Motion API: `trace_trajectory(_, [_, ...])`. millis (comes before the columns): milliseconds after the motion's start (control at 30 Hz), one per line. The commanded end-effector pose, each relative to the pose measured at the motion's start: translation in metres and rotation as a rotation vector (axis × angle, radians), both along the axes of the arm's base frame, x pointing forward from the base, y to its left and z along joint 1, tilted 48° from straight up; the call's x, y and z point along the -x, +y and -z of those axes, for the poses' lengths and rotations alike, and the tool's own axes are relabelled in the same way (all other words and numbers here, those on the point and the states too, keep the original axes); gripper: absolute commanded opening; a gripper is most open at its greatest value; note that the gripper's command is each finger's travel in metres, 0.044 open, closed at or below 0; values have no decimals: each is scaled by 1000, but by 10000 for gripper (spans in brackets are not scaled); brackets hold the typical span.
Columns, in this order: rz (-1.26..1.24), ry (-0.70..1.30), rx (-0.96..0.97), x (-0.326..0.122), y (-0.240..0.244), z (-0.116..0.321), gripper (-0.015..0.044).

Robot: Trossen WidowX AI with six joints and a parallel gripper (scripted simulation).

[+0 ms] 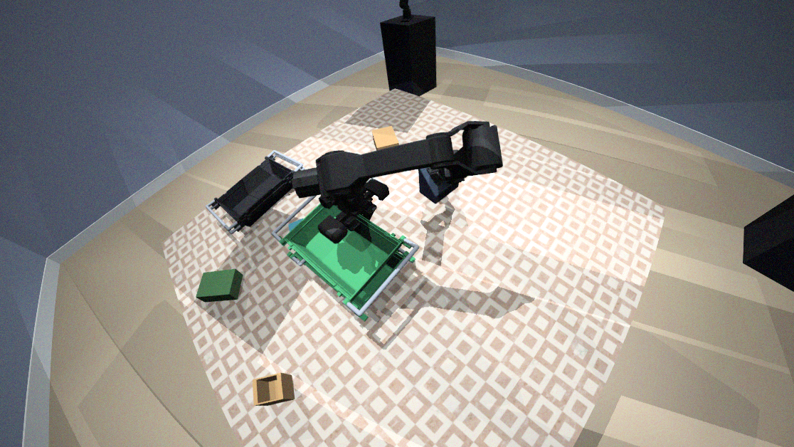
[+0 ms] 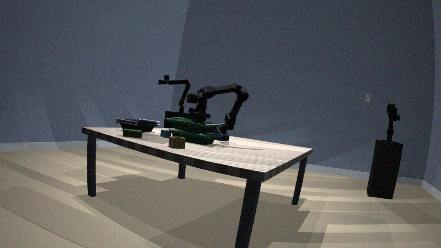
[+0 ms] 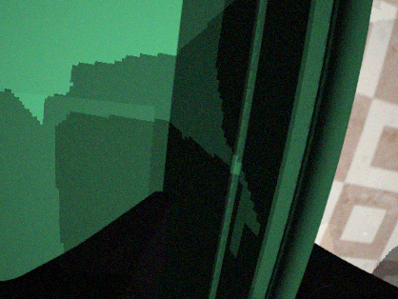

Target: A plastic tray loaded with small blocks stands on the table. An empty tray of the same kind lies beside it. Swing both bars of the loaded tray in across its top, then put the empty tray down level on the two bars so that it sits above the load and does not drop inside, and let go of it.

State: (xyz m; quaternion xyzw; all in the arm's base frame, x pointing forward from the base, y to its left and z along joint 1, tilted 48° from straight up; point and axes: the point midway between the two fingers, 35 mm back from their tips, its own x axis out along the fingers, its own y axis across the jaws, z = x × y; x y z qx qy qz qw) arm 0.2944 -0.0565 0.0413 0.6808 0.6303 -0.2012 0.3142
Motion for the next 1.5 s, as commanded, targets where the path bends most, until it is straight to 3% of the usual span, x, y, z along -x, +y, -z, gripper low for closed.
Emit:
trace_trajectory(0, [-28,8,4,2,6,1,0])
trace_trajectory(567, [-28,8,4,2,6,1,0])
trace_trajectory(1467, [-28,8,4,2,6,1,396])
